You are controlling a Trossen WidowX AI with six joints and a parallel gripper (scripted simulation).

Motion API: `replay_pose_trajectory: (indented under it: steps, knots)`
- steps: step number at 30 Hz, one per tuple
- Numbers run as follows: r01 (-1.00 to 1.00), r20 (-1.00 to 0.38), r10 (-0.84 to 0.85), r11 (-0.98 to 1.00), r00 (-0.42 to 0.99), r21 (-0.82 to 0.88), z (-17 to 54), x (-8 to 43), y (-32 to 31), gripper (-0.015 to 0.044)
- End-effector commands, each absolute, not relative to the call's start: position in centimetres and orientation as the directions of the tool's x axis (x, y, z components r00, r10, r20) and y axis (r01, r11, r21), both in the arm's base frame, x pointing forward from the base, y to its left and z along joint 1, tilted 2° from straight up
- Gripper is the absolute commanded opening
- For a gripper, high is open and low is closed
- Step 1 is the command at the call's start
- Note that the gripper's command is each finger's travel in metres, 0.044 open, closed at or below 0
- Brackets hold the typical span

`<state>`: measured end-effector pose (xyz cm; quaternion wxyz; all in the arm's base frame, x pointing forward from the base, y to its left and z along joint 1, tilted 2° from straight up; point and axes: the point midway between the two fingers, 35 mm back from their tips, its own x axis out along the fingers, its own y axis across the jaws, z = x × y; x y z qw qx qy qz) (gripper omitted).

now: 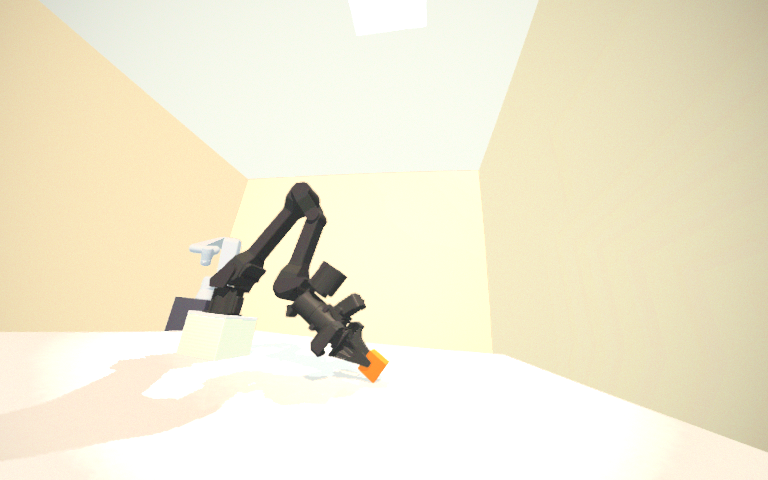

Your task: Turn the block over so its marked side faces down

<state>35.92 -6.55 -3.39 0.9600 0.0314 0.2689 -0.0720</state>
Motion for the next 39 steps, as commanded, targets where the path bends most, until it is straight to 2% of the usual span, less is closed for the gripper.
replay_pose_trajectory:
  steps: [1,22,39]
  knots:
    - [0.148,-0.480,-0.119,0.989,0.869,0.022,-3.37,35.16,-6.28,0.0000]
    - [0.147,-0.450,-0.122,0.989,0.885,0.022,-3.00,35.01,-6.26,0.0000]
    - [0.147,-0.450,-0.122,0.989,0.885,0.022,-3.00,35.01,-6.26,0.0440]
